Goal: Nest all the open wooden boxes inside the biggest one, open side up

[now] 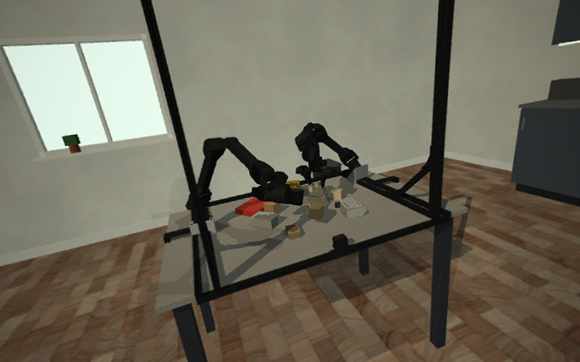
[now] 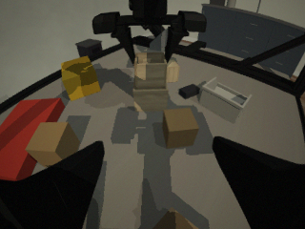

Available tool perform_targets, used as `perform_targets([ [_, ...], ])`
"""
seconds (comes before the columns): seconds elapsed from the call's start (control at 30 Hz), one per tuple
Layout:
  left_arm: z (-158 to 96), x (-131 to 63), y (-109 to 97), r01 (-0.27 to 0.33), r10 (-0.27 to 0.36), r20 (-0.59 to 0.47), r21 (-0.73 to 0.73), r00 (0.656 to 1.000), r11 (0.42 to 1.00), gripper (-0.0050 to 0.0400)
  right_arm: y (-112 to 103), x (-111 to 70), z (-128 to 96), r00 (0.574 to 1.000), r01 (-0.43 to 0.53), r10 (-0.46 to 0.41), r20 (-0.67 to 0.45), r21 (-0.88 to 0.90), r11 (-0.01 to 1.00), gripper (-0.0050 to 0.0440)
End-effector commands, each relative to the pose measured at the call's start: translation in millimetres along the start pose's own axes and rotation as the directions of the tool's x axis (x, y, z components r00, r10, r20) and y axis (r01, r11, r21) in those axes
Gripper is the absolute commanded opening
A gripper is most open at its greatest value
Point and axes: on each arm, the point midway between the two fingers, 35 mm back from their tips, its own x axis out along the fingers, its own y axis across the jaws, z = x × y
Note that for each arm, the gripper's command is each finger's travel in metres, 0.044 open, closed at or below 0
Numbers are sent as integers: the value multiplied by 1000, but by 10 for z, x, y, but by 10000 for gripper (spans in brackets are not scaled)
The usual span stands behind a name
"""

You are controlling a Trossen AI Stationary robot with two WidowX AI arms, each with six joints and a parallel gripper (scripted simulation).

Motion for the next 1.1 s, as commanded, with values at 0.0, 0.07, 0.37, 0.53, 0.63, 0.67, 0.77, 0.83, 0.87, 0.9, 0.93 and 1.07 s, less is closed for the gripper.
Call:
perform_targets([
  [0.0, 3, 4, 0, -1, 1, 3, -4, 1000, 1000, 400, 24, 11, 19, 1000, -3, 3, -2, -1, 1000, 0],
  [0.07, 3, 4, 0, -1, 1, 3, -4, 1000, 1000, 400, 29, 20, 24, 1000, -3, 3, -2, -1, 1000, 0],
  [0.37, 3, 4, 0, -1, 1, 3, -4, 1000, 1000, 400, 36, 73, 24, 1000, -4, 4, -2, -1, 1000, 0],
  [0.53, 3, 4, 0, -1, 1, 3, -4, 1000, 1000, 400, 21, 102, 15, 1000, -4, 4, -2, -1, 1000, 0],
  [0.63, 3, 4, 0, -1, 1, 3, -4, 1000, 1000, 400, 11, 113, 12, 1000, -4, 4, -2, -1, 1000, 0],
  [0.67, 3, 4, 0, -1, 1, 3, -4, 1000, 1000, 400, 7, 116, 11, 1000, -4, 4, -2, -1, 1000, 0],
  [0.77, 3, 4, 0, -1, 1, 3, -4, 1000, 1000, 400, -2, 124, 10, 1000, -4, 4, -2, -1, 1000, 0],
  [0.83, 3, 4, 0, -1, 1, 3, -4, 1000, 1000, 400, -4, 126, 10, 1000, -4, 4, -2, -1, 1000, 0],
  [0.87, 3, 4, 0, -1, 1, 3, -4, 1000, 1000, 400, -4, 126, 10, 1000, -4, 4, -2, -1, 1000, 0],
  [0.9, 3, 4, 0, -1, 1, 3, -4, 1000, 1000, 400, -5, 128, 10, 1000, -4, 4, -2, -1, 1000, 0],
  [0.93, 3, 4, 0, -1, 1, 3, -4, 1000, 1000, 400, -6, 131, 10, 1000, -4, 4, -2, -1, 1000, 0],
  [1.07, 3, 4, 0, -1, 1, 3, -4, 1000, 1000, 400, -8, 141, 10, 1000, -4, 4, -2, -1, 1000, 0],
])
